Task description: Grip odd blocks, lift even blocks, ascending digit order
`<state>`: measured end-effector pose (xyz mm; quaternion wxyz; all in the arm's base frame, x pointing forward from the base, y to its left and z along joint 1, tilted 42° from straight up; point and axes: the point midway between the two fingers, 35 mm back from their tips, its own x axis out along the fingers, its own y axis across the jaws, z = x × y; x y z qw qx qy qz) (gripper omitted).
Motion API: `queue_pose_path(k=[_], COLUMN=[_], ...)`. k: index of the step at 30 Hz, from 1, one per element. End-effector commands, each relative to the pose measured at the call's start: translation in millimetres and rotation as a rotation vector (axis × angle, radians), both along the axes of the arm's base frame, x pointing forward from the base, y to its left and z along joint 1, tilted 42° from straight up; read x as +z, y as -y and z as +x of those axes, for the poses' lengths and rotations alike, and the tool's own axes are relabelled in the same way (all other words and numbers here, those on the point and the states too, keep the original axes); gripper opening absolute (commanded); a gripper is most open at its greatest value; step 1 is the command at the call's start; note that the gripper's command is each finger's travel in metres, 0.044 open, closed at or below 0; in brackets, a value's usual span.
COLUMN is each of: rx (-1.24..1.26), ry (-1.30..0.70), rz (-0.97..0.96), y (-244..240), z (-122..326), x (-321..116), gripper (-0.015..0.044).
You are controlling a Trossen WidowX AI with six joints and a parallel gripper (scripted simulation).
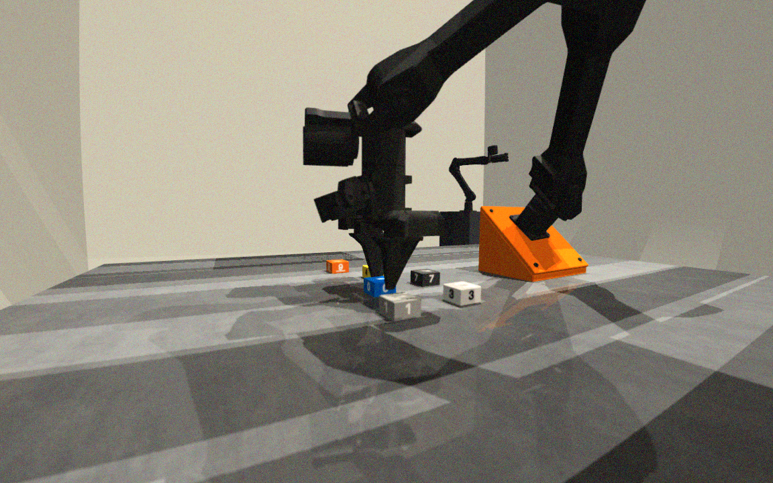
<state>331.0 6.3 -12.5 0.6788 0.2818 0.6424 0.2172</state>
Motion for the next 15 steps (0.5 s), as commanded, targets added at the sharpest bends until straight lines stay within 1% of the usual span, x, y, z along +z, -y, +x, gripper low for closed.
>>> queue_pose_path(k=[1,15], rx=[-0.004,-0.004], ry=[-0.001,-0.001], rz=[0.003,0.003], y=[-0.3,2.5], z=[0.3,0.1], x=[0.0,3.1], gripper=[0.0120,0.0120])
